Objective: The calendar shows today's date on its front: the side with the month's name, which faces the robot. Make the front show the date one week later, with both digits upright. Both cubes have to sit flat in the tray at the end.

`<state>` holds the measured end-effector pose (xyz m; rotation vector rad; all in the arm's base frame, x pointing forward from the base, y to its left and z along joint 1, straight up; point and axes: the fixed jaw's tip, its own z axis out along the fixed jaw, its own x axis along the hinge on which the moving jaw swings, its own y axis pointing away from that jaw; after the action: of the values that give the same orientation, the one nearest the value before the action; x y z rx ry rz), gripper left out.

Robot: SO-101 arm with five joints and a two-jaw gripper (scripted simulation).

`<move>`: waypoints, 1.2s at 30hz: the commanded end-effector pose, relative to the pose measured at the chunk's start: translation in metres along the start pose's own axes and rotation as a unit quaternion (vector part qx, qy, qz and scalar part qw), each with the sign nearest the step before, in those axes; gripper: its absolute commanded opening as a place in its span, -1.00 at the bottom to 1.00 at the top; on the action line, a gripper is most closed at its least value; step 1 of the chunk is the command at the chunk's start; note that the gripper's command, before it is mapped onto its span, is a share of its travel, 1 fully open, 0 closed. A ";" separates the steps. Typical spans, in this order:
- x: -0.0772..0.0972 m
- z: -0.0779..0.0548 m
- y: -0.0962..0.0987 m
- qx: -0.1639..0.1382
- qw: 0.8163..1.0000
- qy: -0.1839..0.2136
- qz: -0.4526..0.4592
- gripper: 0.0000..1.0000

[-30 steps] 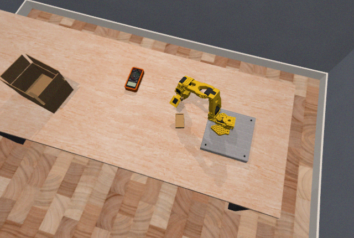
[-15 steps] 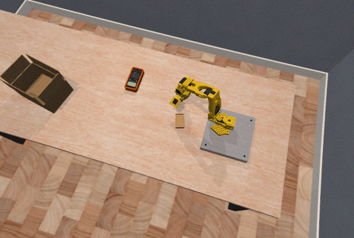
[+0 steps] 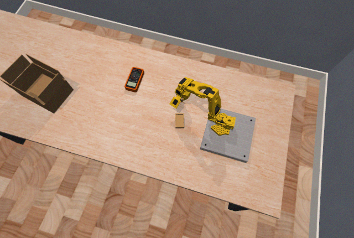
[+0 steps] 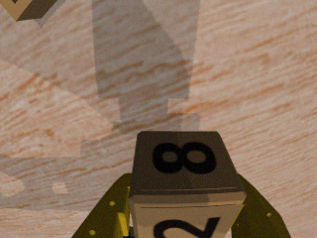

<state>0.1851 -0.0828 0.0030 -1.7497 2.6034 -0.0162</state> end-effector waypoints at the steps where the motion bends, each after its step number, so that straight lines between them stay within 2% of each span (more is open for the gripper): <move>1: 0.001 0.005 0.003 -0.010 1.000 -0.001 0.004 -1.00; 36: 0.001 0.017 0.004 -0.010 1.000 -0.001 0.004 -1.00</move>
<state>0.1855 -0.0830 -0.0096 -1.7490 2.6032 -0.0177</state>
